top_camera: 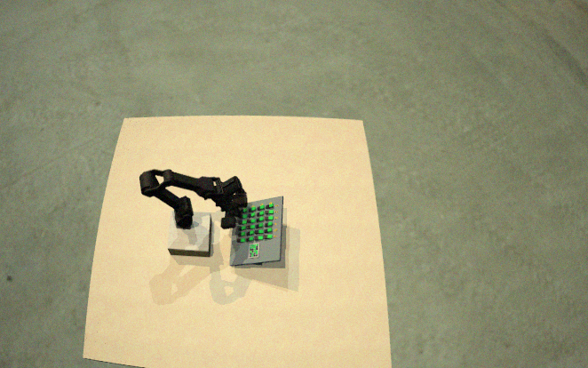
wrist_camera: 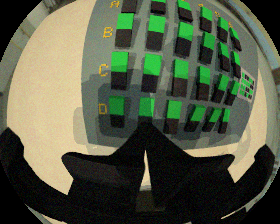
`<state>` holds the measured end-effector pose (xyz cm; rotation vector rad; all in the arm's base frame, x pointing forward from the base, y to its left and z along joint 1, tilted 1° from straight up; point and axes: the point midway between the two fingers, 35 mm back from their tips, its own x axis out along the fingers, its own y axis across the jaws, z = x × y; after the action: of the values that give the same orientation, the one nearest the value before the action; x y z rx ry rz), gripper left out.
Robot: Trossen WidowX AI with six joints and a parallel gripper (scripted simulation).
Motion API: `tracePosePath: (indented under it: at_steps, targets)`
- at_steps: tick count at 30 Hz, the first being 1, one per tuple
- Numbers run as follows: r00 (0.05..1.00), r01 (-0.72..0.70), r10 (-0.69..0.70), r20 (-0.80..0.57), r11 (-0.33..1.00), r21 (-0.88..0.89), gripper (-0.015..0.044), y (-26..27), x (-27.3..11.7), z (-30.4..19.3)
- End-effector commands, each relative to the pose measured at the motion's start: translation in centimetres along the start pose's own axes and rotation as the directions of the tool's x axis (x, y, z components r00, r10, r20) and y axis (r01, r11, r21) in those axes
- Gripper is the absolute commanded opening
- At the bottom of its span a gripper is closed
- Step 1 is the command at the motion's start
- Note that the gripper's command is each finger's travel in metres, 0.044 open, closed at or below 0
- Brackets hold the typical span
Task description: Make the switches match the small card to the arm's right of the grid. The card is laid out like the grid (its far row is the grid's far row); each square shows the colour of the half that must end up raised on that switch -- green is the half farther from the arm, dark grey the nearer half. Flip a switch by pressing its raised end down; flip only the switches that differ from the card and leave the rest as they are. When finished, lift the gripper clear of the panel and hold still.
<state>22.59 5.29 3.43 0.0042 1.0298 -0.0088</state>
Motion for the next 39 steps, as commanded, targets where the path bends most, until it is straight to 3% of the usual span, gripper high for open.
tracePosePath:
  at_steps: [1,31,39]
  targets:
    - [1.0,-0.003,0.003,-0.002,1.0,-0.004,0.0,0.0,0.1,-0.1]
    - [1.0,-0.003,0.003,-0.002,1.0,-0.004,0.0,0.0,0.5,-0.1]
    - [1.0,-0.003,0.003,-0.031,1.0,-0.004,0.0,0.0,-6.0,0.2]
